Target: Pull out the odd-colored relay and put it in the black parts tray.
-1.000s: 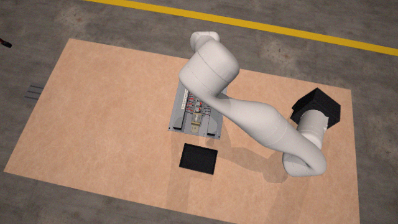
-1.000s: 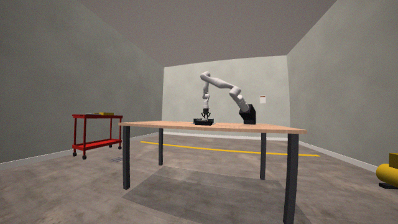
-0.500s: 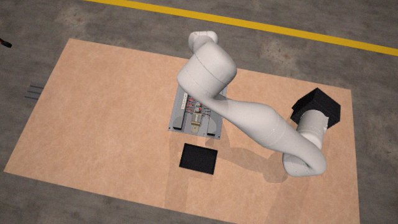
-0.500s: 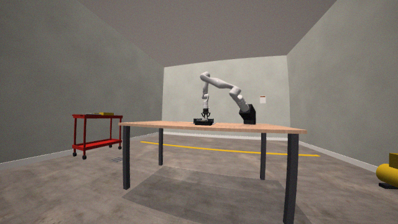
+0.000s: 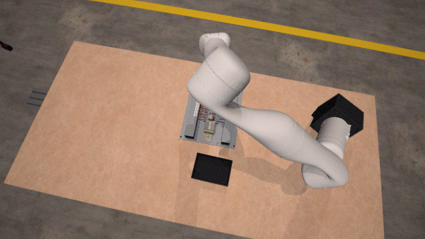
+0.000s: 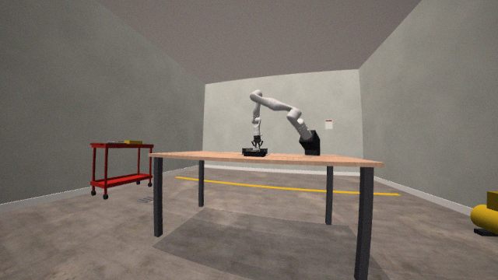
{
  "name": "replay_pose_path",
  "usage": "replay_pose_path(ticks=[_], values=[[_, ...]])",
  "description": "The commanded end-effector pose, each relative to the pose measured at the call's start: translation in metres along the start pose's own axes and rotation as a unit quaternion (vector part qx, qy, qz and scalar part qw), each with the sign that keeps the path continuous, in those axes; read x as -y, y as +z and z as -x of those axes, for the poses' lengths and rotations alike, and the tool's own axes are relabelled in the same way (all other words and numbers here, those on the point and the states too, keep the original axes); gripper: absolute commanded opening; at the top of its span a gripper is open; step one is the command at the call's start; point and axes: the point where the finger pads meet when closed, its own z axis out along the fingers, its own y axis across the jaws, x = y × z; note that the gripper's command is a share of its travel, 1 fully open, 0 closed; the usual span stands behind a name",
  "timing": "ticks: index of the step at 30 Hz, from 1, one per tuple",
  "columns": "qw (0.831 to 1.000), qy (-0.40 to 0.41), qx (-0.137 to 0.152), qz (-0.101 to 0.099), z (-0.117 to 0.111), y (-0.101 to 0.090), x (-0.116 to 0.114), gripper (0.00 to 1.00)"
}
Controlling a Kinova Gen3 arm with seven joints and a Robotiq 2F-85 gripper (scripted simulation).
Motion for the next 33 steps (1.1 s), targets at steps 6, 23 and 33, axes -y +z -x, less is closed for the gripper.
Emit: replay_pose_path(ticks=[6,23,33], values=[[1.000,0.000,-0.001,0.009,-0.0006,-0.0010,0.0007,0.00],[1.000,0.000,-0.001,0.022,-0.0006,-0.0011,0.0014,0.00],[1.000,0.000,-0.001,0.018,-0.0006,-0.0011,0.0012,0.00]])
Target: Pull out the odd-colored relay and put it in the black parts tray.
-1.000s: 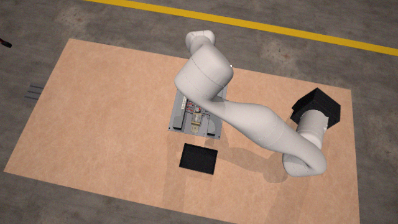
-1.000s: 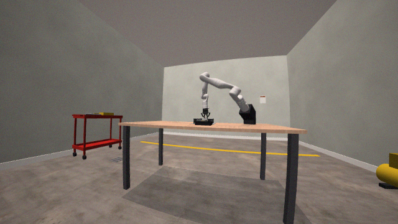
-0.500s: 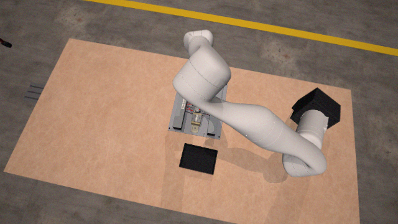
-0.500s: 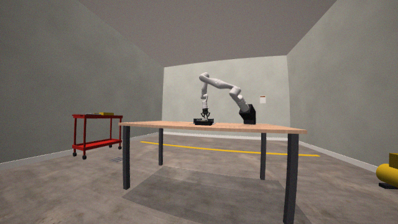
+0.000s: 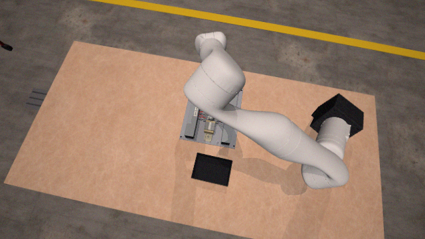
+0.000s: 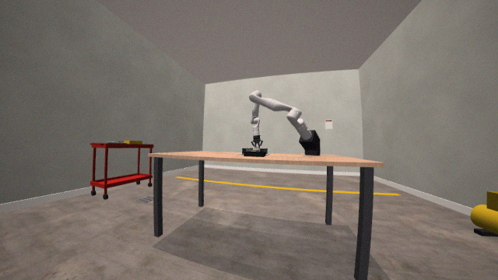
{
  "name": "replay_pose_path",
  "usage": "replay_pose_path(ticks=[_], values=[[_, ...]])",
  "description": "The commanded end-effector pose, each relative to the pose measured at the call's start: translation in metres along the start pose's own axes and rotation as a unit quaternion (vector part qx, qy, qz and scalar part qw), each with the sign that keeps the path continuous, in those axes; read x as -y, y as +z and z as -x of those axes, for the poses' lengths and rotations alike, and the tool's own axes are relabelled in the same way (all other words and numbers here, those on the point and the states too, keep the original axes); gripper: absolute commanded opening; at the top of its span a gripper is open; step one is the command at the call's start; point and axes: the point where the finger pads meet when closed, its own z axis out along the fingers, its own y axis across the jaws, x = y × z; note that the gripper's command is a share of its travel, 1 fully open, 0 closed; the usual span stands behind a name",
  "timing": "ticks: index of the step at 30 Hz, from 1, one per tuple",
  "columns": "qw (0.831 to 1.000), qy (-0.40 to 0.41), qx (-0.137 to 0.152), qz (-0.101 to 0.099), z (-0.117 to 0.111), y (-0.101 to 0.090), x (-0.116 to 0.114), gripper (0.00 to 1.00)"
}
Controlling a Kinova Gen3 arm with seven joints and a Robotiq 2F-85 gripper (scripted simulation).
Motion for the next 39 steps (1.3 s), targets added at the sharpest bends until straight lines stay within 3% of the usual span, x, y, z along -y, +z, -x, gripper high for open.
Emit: replay_pose_path(ticks=[1,39], values=[[1.000,0.000,-0.001,-0.004,-0.0006,-0.0010,-0.0001,0.00],[0.999,0.000,-0.001,-0.036,-0.0006,-0.0012,-0.0019,0.00]])
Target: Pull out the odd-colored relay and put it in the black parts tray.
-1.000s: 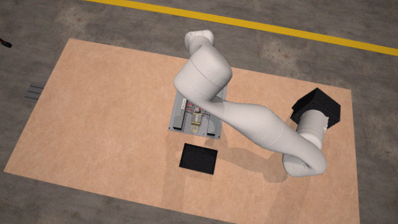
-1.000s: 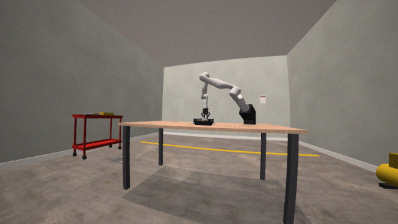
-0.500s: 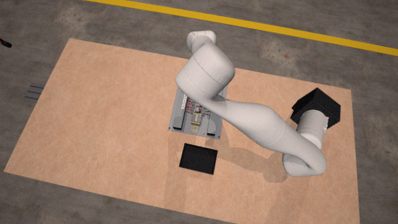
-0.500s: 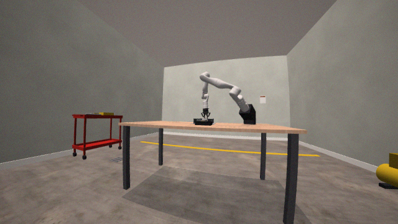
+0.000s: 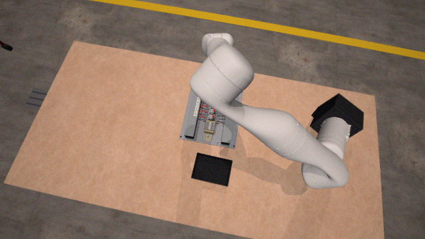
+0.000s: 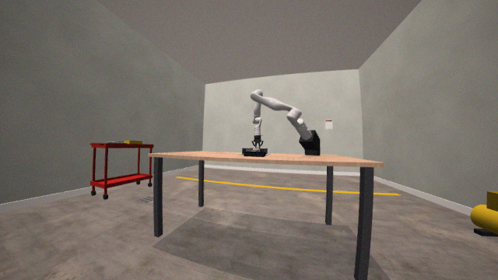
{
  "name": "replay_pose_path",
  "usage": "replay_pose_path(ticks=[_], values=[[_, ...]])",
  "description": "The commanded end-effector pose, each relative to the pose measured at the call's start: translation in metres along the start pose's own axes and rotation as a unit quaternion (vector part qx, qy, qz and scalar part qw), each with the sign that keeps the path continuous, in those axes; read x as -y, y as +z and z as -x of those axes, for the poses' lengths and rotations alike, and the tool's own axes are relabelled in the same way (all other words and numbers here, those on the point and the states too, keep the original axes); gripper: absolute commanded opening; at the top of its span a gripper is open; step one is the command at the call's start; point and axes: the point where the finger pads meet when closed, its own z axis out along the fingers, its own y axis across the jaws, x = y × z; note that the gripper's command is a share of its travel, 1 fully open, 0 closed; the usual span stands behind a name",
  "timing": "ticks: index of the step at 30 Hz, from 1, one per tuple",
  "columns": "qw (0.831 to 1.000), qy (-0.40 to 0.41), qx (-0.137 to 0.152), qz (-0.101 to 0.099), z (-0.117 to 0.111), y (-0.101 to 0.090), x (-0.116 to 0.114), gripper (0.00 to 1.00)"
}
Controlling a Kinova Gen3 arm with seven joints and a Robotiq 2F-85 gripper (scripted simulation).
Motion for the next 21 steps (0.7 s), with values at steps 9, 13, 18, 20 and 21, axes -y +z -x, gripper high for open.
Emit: replay_pose_path(ticks=[9,13,18,20,21], values=[[1.000,0.000,-0.001,-0.006,-0.0006,-0.0010,0.0000,0.00],[1.000,0.000,-0.001,-0.010,-0.0006,-0.0010,-0.0002,0.00],[1.000,0.000,-0.001,-0.017,-0.0006,-0.0011,-0.0005,0.00],[1.000,0.000,-0.001,-0.017,-0.0006,-0.0011,-0.0006,0.00],[1.000,0.000,-0.001,-0.017,-0.0006,-0.0011,-0.0006,0.00]])
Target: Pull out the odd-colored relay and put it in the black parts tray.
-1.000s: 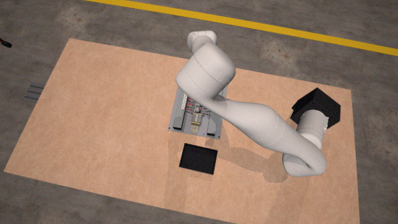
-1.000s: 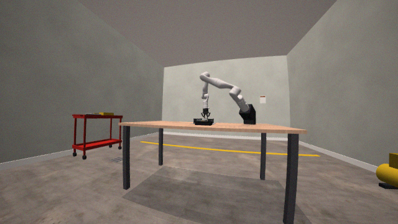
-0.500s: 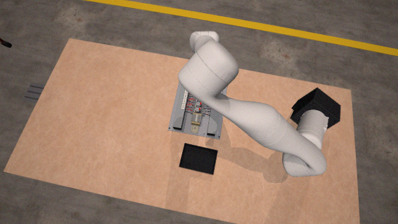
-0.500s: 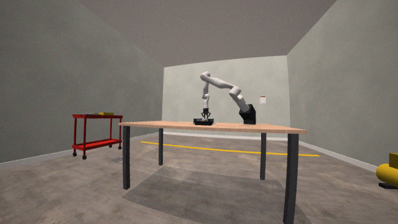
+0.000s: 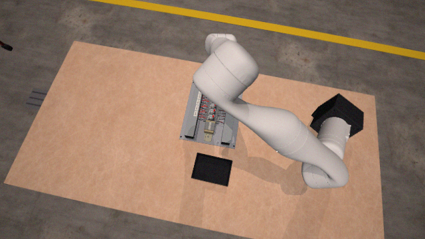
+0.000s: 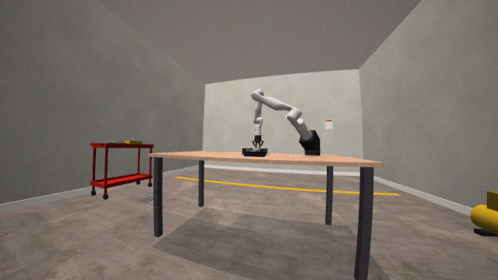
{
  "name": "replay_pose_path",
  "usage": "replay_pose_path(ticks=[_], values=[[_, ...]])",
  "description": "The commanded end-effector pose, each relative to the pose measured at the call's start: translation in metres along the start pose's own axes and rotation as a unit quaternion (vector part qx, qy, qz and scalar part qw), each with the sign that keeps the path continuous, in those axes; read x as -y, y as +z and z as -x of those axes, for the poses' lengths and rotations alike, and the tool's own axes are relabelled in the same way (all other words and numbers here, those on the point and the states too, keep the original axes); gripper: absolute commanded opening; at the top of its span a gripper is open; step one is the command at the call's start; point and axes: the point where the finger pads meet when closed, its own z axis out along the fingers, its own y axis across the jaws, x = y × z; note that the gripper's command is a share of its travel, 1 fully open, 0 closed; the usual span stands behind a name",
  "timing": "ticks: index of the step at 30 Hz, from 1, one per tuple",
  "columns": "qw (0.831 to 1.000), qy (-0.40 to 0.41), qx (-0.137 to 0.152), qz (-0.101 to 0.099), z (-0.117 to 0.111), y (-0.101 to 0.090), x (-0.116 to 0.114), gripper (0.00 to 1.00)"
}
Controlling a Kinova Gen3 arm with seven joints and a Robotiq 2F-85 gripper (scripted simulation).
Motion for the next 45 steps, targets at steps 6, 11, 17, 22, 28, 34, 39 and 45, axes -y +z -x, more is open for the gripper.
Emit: replay_pose_path(ticks=[6,11,17,22,28,34,39,45], values=[[1.000,0.000,-0.001,-0.003,-0.0006,-0.0009,0.0003,0.00],[1.000,0.000,-0.001,-0.010,-0.0006,-0.0010,-0.0001,0.00],[1.000,0.000,-0.001,-0.014,-0.0006,-0.0011,-0.0004,0.00],[1.000,0.000,-0.001,-0.016,-0.0006,-0.0011,-0.0005,0.00],[1.000,0.000,-0.001,-0.023,-0.0006,-0.0011,-0.0008,0.00],[1.000,0.000,-0.001,-0.027,-0.0006,-0.0012,-0.0011,0.00],[1.000,0.000,-0.001,-0.022,-0.0006,-0.0013,-0.0010,0.00],[1.000,0.000,-0.001,-0.003,-0.0006,-0.0020,-0.0011,0.00]])
